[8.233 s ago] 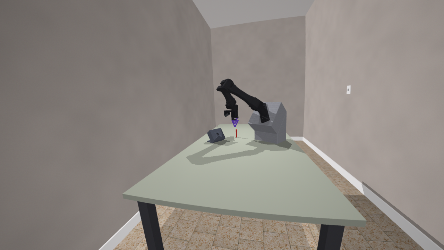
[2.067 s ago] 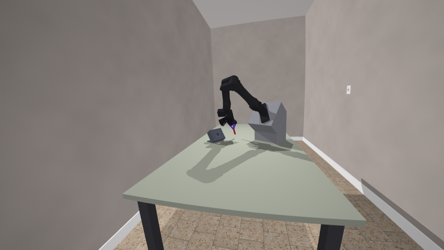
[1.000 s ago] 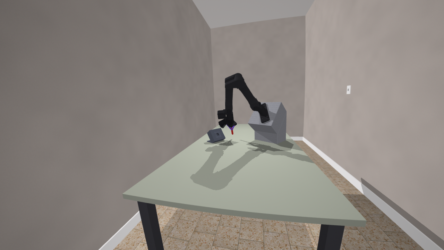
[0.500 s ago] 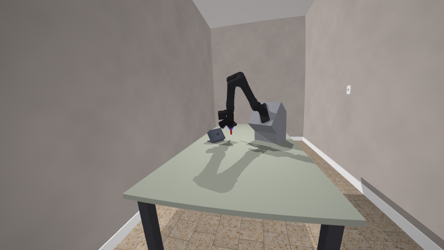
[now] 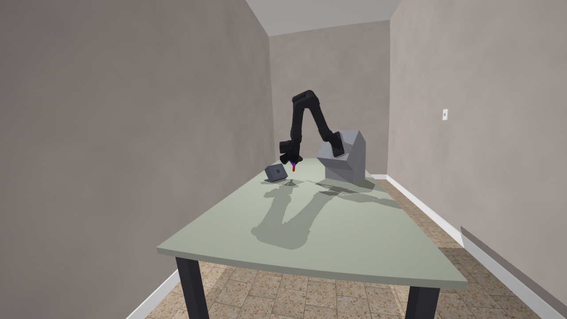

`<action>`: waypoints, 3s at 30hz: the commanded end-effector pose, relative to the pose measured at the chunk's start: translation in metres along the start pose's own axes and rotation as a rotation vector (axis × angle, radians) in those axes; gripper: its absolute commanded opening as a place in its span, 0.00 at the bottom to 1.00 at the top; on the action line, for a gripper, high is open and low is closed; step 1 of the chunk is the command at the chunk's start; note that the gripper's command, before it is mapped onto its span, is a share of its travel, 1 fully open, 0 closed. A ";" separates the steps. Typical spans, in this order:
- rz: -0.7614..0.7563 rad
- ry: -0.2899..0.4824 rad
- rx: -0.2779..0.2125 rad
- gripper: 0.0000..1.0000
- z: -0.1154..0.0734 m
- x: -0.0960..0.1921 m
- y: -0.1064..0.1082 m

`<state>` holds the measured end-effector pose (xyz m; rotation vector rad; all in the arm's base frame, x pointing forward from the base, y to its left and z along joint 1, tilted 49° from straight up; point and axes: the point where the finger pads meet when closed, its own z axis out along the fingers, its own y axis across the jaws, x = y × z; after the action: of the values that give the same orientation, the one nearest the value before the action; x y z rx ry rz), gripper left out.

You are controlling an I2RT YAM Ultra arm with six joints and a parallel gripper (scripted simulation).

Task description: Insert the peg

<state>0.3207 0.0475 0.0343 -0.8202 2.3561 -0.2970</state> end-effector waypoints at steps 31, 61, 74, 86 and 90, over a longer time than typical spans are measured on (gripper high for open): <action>0.001 -0.136 0.200 0.00 -0.037 -0.023 0.003; 0.038 -0.281 0.311 0.00 -0.071 -0.039 0.011; 0.067 -0.346 0.349 0.00 -0.086 -0.044 0.014; 0.100 -0.405 0.378 0.00 -0.099 -0.046 0.017; 0.100 -0.401 0.382 0.00 -0.100 -0.049 0.016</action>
<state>0.2807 0.0966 0.1263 -0.5592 1.8835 -0.4534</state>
